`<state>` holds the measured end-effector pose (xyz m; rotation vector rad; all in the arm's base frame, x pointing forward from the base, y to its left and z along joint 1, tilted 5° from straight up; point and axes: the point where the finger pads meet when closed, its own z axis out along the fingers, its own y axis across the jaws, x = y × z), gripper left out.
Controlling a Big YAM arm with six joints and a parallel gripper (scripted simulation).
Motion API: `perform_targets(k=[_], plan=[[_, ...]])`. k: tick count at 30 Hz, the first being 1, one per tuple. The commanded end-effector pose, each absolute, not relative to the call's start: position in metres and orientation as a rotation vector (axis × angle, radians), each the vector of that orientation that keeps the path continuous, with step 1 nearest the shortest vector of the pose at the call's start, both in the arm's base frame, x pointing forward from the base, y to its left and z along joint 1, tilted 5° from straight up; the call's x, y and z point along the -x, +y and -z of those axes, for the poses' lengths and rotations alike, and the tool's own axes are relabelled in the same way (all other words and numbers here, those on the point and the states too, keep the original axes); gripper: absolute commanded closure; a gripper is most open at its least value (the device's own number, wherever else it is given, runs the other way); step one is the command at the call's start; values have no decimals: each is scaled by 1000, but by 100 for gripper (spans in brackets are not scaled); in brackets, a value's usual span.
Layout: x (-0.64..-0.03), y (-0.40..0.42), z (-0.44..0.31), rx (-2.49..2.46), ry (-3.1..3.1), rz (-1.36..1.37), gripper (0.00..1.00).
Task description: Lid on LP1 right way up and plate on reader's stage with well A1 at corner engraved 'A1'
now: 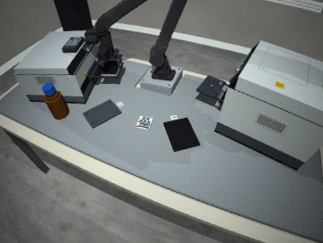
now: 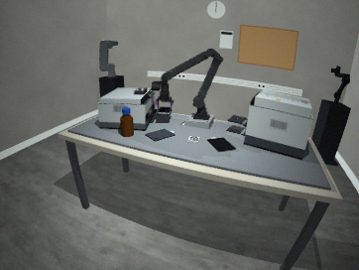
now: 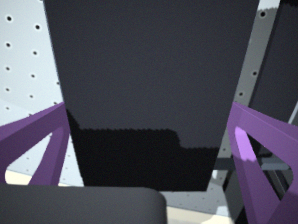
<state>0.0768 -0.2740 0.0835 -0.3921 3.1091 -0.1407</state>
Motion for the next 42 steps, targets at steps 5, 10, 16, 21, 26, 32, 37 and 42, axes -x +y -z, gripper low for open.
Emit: perform_targets(k=[5,10,16,21,26,32,37,42], plan=[[-80,-273,-81,428,3106,114,14],[-80,-273,-81,428,3106,114,14],[-80,-273,-81,428,3106,114,14],[-80,-273,-81,428,3106,114,14],[-80,-272,-82,428,3107,108,14],[-81,-277,-94,426,3101,153,14],[-82,-282,-102,425,3097,183,14],[-84,-286,-110,424,3093,205,14]])
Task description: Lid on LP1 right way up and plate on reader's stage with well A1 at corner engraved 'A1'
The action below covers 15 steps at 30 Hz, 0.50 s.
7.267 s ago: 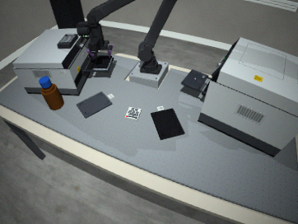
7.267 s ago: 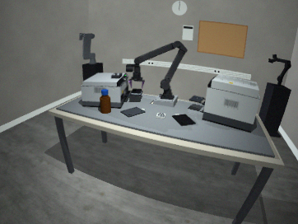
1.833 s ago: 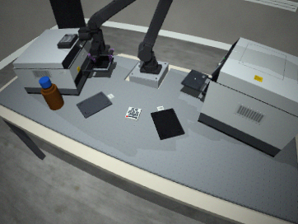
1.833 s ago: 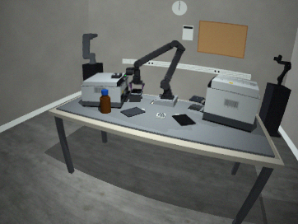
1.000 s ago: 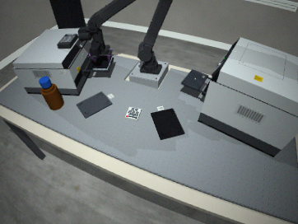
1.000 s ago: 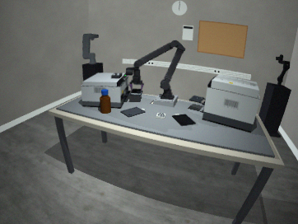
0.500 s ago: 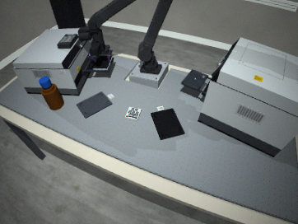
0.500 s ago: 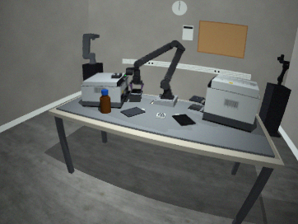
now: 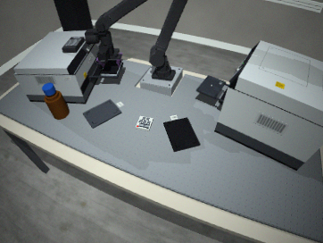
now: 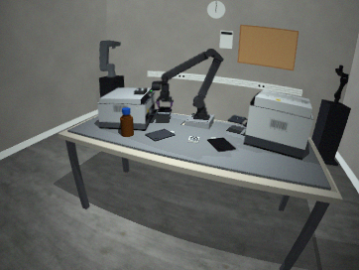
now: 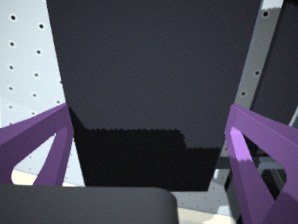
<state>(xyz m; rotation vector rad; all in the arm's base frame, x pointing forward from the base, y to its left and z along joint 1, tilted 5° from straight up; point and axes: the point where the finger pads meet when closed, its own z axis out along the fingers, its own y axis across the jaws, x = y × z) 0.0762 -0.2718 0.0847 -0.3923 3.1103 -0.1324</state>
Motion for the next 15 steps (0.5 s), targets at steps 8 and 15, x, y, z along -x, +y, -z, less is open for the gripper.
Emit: perform_targets(k=[8,15], plan=[[-85,-290,-109,424,3095,195,14],[-85,-290,-114,423,3093,208,14]])
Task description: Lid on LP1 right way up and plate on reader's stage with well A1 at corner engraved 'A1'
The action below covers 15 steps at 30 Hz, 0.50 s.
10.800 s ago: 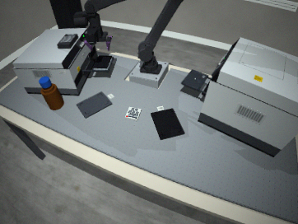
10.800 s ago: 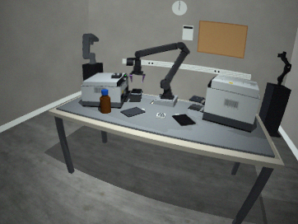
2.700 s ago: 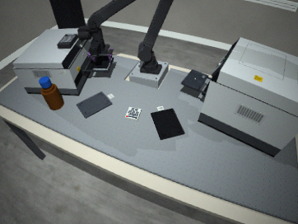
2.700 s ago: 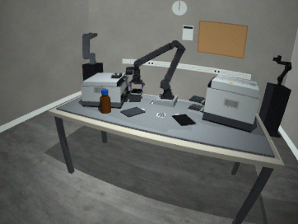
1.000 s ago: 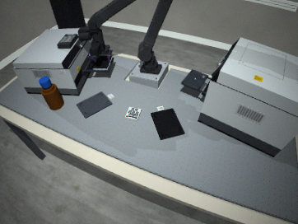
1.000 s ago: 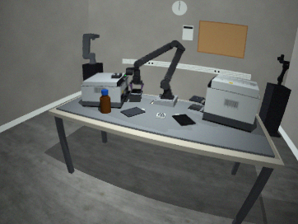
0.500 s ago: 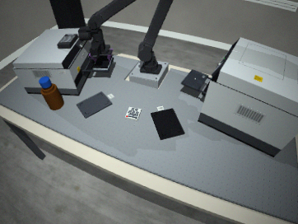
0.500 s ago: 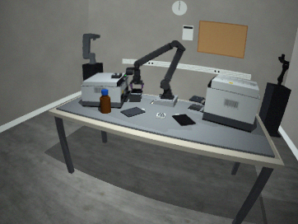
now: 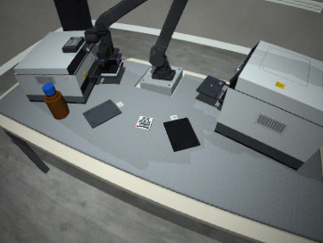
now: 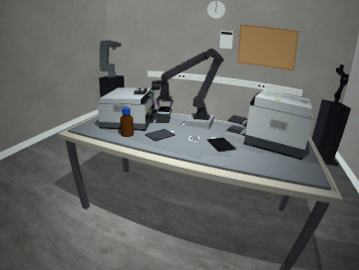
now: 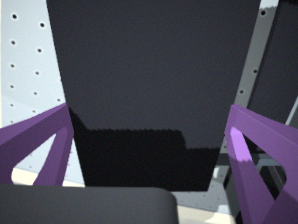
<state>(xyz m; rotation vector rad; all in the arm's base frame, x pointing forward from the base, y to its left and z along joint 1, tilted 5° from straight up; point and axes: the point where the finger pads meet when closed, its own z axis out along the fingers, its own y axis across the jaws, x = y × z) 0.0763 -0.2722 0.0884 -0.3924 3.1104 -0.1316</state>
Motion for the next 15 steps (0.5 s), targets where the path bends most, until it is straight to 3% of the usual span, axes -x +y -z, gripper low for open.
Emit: perform_targets(k=[1,15], plan=[[-85,-290,-115,423,3093,210,14],[-84,-289,-119,421,3092,220,14]])
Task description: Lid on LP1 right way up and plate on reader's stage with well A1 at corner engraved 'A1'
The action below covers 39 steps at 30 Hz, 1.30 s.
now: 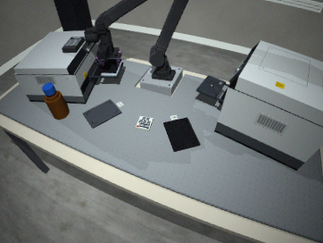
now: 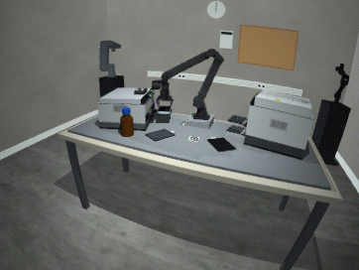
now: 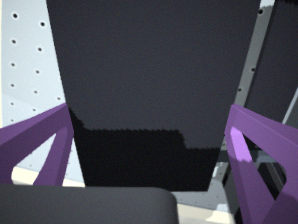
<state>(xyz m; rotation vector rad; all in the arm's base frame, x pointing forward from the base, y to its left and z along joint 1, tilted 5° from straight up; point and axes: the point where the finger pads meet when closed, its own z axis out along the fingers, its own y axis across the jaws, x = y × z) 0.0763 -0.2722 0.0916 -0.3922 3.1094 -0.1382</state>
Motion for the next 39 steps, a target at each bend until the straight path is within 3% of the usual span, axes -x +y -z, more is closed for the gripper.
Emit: perform_targets(k=[1,39], plan=[[-84,-289,-120,421,3091,223,14],[-84,-287,-136,417,3093,219,14]])
